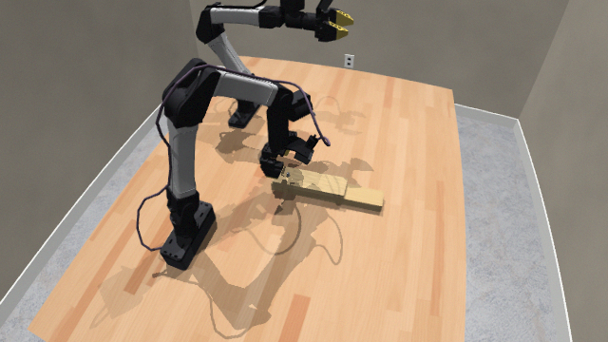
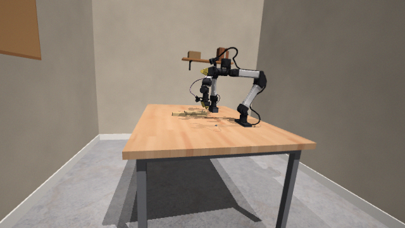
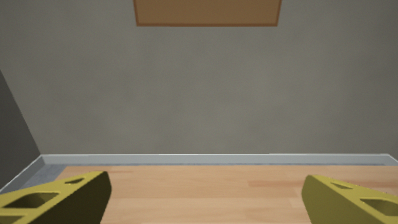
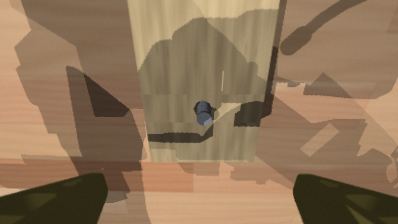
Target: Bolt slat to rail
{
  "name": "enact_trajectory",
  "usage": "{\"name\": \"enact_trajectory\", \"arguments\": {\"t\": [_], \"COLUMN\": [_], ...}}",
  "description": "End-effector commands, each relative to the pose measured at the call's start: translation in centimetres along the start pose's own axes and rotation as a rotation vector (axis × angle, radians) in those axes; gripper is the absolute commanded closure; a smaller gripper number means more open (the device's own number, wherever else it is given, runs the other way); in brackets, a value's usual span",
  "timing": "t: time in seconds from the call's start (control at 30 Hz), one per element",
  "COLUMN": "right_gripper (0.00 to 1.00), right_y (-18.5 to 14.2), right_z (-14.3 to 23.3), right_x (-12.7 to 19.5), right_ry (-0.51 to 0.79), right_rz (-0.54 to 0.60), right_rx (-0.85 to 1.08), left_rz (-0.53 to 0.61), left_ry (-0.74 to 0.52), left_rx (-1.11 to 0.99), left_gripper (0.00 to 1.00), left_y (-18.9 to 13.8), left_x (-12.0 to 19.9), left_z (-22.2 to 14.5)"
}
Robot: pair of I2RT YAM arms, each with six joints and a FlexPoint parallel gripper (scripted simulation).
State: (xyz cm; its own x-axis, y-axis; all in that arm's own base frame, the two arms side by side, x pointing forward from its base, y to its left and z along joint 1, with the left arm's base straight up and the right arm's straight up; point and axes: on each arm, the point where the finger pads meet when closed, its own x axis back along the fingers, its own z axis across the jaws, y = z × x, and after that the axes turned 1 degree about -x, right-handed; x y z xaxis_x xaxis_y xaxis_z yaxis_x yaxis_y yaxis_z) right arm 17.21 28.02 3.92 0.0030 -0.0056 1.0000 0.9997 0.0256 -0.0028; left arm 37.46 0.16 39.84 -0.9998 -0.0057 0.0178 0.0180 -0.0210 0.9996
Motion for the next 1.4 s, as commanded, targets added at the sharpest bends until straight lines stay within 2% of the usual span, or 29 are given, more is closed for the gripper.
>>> {"name": "enact_trajectory", "arguments": {"t": [0.0, 0.3, 0.37, 0.73, 0.87, 0.93, 1.37], "right_gripper": [0.00, 0.00, 0.00, 0.00, 0.00, 0.00, 0.00], "right_y": [0.8, 6.6, 6.6, 13.2, 15.3, 15.3, 20.1], "right_z": [0.2, -0.6, -0.6, -3.5, -5.0, -5.0, -11.1], "right_x": [0.6, 4.0, 4.0, 9.3, 11.5, 11.5, 18.7], "right_ry": [0.019, 0.188, 0.188, 0.323, 0.351, 0.351, 0.368], "right_rz": [-0.030, -0.180, -0.180, -0.425, -0.521, -0.521, -0.845], "right_rx": [0.004, -0.001, -0.001, -0.008, -0.010, -0.010, -0.017], "left_rz": [-0.027, -0.027, -0.027, -0.027, -0.027, -0.027, -0.027], "left_ry": [-0.005, -0.005, -0.005, -0.005, -0.005, -0.005, -0.005], "left_rx": [0.004, 0.004, 0.004, 0.004, 0.004, 0.004, 0.004], "left_gripper": [0.00, 0.00, 0.00, 0.00, 0.00, 0.00, 0.00], "left_y": [0.7, 0.7, 0.7, 0.7, 0.7, 0.7, 0.7], "left_x": [0.0, 0.0, 0.0, 0.0, 0.0, 0.0, 0.0], "left_z": [-0.1, -0.1, -0.1, -0.1, -0.1, -0.1, -0.1]}}
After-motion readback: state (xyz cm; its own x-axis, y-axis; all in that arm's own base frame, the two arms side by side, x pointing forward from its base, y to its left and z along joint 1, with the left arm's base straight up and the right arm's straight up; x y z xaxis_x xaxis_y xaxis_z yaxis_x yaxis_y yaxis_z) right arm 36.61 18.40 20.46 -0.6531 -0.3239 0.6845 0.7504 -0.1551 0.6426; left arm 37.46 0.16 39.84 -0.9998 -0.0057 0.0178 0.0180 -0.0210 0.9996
